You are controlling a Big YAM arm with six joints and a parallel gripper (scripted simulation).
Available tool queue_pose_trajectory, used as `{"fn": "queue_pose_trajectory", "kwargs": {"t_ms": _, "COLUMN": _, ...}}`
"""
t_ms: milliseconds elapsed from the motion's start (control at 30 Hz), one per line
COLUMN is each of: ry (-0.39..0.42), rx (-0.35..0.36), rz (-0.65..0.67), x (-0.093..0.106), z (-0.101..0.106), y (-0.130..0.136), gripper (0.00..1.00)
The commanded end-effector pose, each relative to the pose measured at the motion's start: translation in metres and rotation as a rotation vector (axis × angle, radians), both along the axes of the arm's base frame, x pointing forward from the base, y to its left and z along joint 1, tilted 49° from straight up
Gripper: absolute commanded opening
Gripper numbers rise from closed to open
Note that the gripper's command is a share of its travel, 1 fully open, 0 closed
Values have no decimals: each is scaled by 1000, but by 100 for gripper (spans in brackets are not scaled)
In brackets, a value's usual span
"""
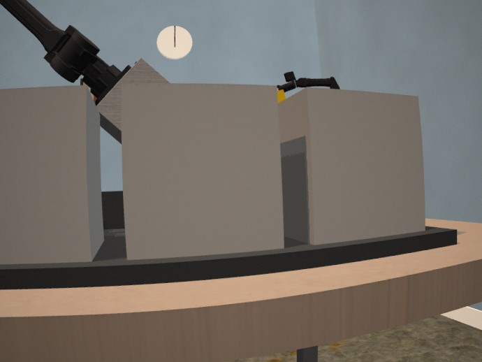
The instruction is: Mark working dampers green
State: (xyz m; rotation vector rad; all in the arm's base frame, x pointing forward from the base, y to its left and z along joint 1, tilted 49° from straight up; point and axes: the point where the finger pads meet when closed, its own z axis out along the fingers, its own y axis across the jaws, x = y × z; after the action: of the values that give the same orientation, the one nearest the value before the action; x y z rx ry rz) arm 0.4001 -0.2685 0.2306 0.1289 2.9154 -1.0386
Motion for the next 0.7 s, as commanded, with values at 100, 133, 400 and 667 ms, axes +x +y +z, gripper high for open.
{"fn": "queue_pose_trajectory", "kwargs": {"t_ms": 100, "ry": -33, "rx": -65, "rz": -19, "x": 50, "z": -2, "y": 15, "gripper": 36}}
{"fn": "queue_pose_trajectory", "kwargs": {"t_ms": 133, "ry": -23, "rx": -111, "rz": -22, "x": 68, "z": -5, "y": 24, "gripper": 36}}
{"fn": "queue_pose_trajectory", "kwargs": {"t_ms": 400, "ry": -27, "rx": -177, "rz": -65, "x": 74, "z": 1, "y": 19, "gripper": 36}}
{"fn": "queue_pose_trajectory", "kwargs": {"t_ms": 667, "ry": -33, "rx": -175, "rz": -27, "x": 89, "z": 0, "y": 36, "gripper": 36}}
